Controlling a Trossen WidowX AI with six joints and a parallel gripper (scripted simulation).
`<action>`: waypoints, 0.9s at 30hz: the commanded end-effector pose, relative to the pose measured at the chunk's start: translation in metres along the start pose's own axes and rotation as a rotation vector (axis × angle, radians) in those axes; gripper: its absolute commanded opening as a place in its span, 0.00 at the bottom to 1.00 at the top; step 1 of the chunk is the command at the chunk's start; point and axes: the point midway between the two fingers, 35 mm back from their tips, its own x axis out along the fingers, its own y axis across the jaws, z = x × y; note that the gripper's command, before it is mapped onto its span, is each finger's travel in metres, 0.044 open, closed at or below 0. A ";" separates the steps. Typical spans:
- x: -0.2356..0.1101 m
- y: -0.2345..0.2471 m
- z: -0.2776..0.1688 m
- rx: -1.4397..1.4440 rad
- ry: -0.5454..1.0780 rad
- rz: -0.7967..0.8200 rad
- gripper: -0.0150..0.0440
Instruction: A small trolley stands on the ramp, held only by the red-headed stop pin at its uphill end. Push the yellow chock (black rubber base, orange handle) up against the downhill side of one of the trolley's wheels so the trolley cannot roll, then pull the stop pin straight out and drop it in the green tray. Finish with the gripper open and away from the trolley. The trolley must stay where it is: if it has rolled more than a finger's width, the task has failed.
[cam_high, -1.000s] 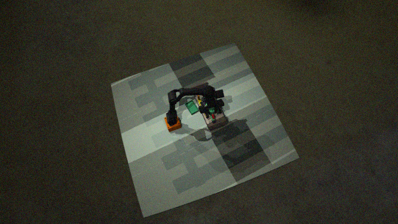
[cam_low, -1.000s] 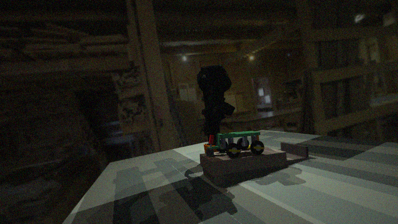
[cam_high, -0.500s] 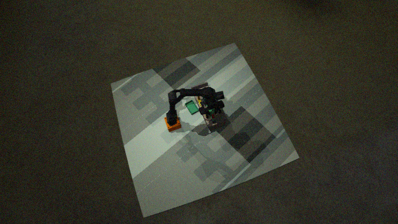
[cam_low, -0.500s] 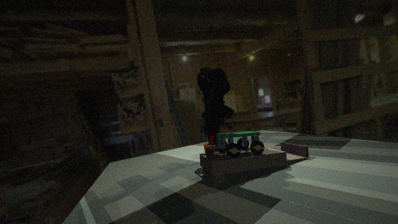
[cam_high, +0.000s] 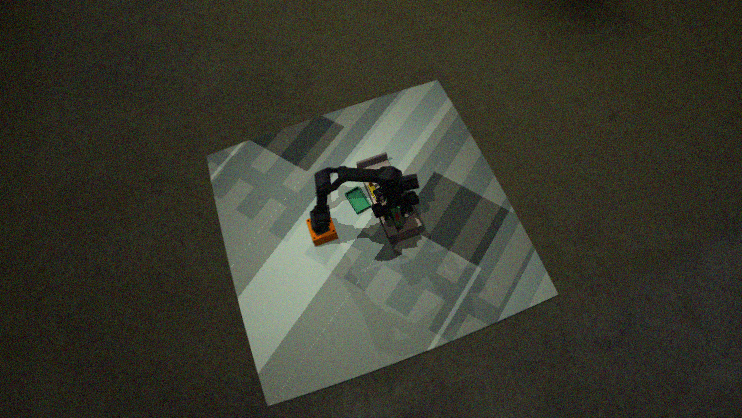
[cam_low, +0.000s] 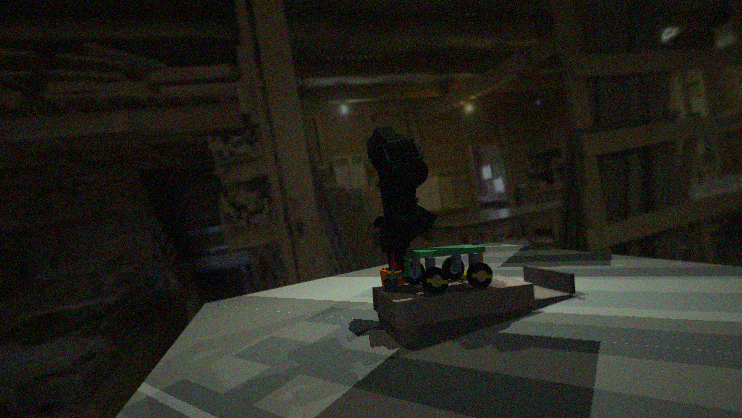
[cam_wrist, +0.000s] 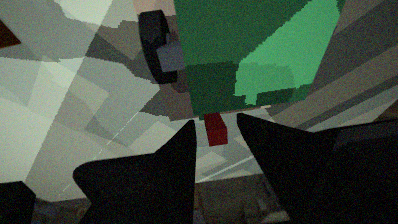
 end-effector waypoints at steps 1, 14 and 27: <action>0.007 0.001 -0.001 -0.003 0.003 0.005 0.58; 0.014 0.001 -0.001 0.000 0.001 0.002 0.44; 0.013 0.002 -0.001 -0.001 0.001 0.003 0.25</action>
